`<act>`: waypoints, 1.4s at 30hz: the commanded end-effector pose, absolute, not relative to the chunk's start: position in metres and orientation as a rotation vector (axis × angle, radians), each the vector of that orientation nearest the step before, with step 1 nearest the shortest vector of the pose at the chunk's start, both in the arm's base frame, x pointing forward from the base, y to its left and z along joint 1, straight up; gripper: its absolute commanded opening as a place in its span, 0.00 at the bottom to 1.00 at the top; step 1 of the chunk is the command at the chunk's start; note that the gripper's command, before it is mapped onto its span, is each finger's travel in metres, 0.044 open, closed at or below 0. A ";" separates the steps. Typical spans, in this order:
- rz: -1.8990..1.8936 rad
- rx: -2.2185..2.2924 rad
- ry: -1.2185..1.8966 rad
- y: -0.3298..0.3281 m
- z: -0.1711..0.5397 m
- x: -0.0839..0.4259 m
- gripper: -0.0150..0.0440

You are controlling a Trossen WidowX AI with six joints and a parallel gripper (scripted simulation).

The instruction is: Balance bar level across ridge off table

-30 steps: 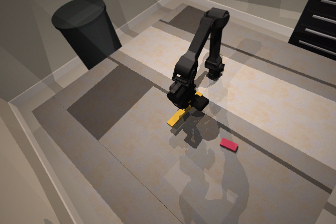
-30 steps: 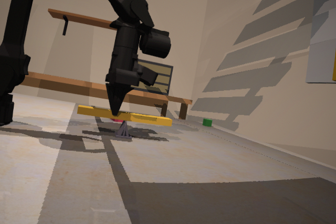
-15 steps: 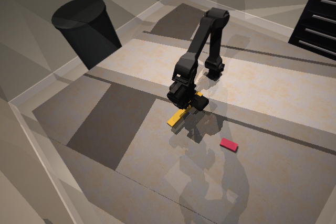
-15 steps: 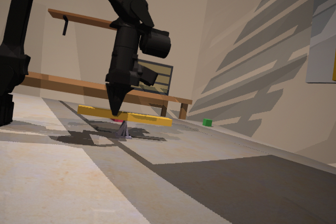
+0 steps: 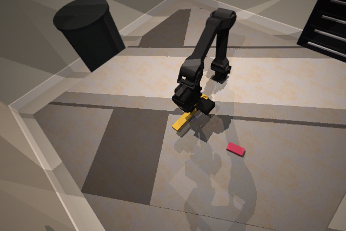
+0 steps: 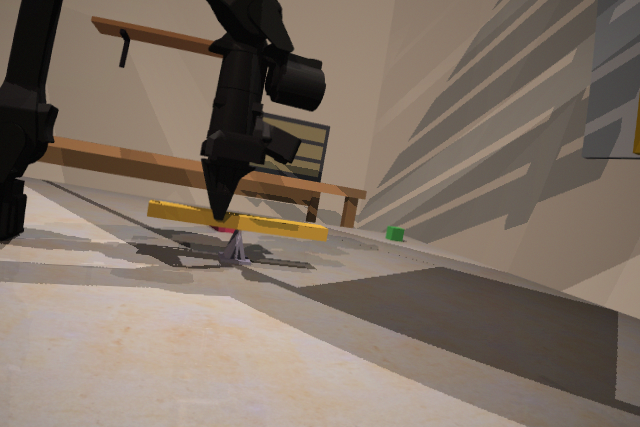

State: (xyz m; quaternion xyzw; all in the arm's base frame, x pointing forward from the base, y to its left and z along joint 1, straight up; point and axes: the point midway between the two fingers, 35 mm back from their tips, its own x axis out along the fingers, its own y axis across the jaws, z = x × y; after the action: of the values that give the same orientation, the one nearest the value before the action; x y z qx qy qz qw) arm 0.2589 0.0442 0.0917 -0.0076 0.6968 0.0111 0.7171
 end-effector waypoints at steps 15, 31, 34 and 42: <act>0.024 -0.017 1.542 0.044 0.092 0.259 0.54; 0.024 -0.017 1.542 0.044 0.092 0.259 0.54; 0.024 -0.017 1.542 0.044 0.092 0.259 0.54; 0.024 -0.017 1.542 0.044 0.092 0.259 0.55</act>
State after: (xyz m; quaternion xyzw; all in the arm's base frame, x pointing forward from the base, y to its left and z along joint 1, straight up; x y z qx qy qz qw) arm 0.2589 0.0442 0.0917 -0.0076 0.6968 0.0111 0.7172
